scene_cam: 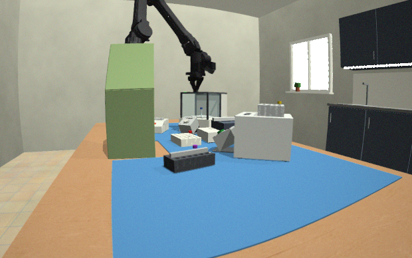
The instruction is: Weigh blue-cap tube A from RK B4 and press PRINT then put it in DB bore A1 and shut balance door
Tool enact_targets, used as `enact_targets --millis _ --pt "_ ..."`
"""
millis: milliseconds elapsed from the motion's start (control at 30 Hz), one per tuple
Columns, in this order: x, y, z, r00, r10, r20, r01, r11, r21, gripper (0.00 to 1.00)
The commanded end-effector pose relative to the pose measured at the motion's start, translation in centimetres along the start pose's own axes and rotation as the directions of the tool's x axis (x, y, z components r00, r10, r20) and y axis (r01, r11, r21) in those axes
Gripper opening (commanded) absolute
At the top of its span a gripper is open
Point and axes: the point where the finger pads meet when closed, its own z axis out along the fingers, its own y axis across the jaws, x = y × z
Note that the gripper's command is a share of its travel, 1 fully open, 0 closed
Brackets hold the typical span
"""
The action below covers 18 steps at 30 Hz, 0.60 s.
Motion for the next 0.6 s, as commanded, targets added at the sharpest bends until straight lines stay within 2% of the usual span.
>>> enact_targets --millis 0,433,500,567 --pt "-0.1 -0.1 0.5 1.0 0.005 0.001 -0.005 1.0 0.006 0.06" --pt "-0.1 -0.1 0.5 1.0 0.005 0.001 -0.005 1.0 0.006 0.06" --pt "0.0 1.4 0.2 1.0 -0.002 0.002 0.002 1.0 -0.007 0.06" --pt "0.2 1.4 0.2 1.0 0.0 0.0 0.0 1.0 0.002 0.06"
